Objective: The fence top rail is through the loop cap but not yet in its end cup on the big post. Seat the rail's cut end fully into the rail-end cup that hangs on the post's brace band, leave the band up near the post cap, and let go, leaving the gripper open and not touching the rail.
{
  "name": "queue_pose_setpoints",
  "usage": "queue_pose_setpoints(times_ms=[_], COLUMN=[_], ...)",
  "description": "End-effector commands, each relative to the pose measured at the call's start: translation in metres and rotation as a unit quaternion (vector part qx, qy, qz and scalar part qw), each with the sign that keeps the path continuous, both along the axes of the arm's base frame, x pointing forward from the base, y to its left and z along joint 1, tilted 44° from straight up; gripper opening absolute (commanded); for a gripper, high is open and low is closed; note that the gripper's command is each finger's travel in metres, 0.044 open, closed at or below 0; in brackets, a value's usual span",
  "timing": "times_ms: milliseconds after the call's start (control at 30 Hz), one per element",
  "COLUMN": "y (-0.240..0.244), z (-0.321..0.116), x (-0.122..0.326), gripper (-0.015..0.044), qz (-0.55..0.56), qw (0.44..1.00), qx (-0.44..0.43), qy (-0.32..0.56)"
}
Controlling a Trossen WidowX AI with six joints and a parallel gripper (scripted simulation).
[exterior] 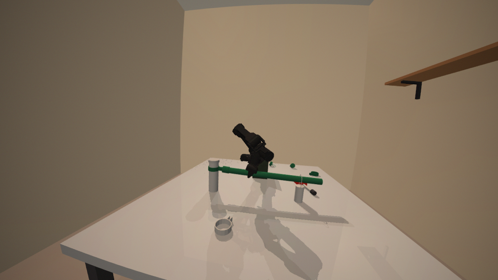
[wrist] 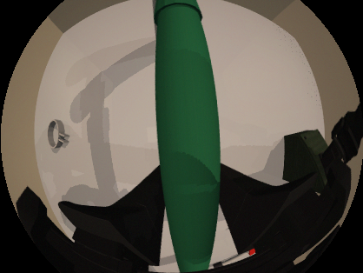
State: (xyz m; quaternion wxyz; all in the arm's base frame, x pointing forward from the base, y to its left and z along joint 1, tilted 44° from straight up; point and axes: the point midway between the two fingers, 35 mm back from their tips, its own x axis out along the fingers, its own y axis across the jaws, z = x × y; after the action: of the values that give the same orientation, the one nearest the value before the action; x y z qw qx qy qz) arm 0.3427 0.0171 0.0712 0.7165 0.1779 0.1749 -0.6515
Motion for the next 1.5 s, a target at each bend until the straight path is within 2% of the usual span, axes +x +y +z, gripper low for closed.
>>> queue_pose_setpoints(times_ms=[0,1467], y=[0.0,-0.01], z=[0.0,0.012], x=[0.0,0.001], gripper=[0.0,0.0], qz=[0.0,0.0], qw=[1.0,1.0], qx=[0.0,0.0], qy=[0.0,0.0])
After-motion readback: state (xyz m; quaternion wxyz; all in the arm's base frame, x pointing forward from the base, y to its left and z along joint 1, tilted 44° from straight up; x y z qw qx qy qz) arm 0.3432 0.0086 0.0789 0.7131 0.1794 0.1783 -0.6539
